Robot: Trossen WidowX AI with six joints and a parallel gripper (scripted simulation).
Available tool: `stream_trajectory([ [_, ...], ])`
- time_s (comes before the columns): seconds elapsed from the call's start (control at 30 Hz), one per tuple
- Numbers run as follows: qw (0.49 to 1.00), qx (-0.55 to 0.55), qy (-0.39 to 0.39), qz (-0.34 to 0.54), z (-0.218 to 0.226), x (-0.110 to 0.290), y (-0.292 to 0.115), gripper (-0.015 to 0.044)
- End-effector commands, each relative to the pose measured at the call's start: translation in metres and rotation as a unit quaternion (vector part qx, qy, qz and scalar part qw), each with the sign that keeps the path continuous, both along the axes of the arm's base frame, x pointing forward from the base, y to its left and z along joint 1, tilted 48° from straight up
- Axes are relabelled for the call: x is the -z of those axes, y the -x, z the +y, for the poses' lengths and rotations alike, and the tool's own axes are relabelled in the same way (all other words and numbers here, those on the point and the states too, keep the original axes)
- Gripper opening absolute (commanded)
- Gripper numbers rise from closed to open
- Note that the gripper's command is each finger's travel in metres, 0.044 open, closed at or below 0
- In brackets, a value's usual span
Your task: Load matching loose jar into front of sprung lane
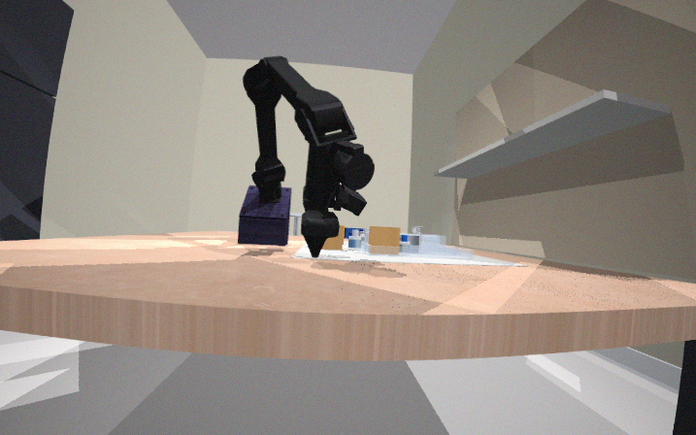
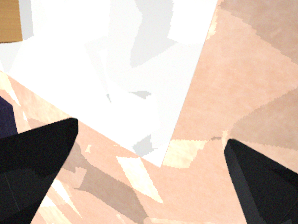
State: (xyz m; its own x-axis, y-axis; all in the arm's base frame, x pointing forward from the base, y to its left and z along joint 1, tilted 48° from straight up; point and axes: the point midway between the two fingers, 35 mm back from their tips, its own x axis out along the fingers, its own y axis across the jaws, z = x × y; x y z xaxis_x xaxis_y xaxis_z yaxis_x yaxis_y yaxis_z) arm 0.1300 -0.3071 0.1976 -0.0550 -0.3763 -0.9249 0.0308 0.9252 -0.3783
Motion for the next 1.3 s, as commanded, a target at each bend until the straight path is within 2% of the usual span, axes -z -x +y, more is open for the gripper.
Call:
stream_trajectory([
  [0.0,1.0,0.024,0.008,0.015,0.025,0.027,-0.04,0.044],
  [0.3,0.994,0.051,0.086,0.037,0.106,0.084,-0.11,0.044],
  [0.63,0.974,0.03,0.221,-0.022,0.205,0.129,-0.136,0.044],
  [0.83,0.974,0.029,0.224,-0.024,0.207,0.13,-0.136,0.044],
  [1.27,0.974,0.029,0.225,-0.024,0.182,0.152,-0.134,0.044],
])
